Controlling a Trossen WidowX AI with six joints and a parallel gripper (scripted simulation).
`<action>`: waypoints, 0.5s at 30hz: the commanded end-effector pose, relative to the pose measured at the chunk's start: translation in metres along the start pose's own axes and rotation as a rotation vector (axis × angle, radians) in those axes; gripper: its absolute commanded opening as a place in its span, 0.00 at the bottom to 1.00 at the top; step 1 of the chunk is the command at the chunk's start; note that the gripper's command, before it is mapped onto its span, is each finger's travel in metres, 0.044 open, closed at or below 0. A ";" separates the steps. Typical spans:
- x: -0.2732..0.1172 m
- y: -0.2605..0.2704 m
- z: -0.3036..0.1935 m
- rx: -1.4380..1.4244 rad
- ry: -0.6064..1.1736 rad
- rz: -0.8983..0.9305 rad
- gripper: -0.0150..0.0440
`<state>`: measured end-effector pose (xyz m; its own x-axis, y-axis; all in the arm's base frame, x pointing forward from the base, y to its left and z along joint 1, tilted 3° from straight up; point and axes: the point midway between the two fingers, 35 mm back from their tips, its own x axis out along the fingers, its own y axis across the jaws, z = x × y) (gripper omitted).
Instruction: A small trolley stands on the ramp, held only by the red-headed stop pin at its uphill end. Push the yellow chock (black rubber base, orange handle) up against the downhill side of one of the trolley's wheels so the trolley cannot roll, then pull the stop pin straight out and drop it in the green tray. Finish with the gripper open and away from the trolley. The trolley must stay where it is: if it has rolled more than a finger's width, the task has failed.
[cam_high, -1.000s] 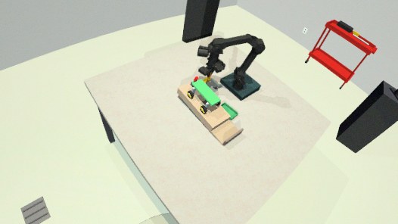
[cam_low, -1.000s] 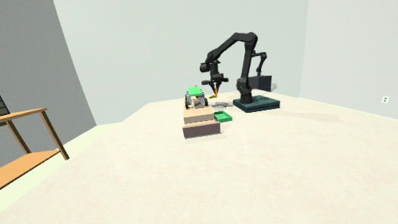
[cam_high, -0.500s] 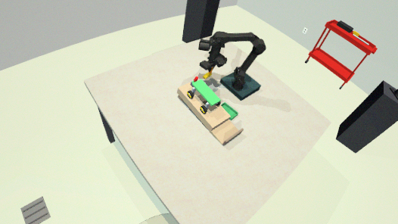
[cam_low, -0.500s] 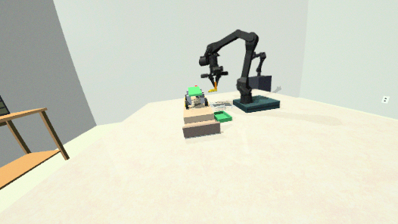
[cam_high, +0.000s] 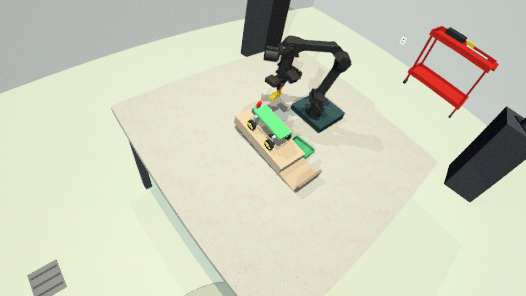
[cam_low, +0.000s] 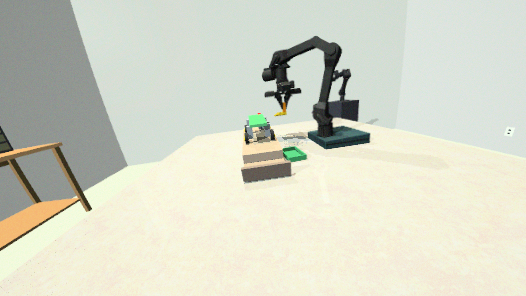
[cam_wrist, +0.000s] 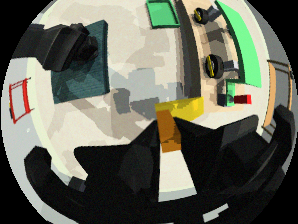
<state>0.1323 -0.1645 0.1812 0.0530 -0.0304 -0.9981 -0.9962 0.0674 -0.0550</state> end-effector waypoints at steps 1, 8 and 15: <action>-0.001 -0.001 0.001 0.042 -0.005 -0.003 0.25; -0.001 -0.001 0.001 0.280 -0.004 -0.001 0.25; -0.001 -0.001 0.001 0.520 -0.003 0.001 0.25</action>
<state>0.1328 -0.1642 0.1827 0.0533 -0.0303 -0.9981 -0.8924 0.4470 -0.0613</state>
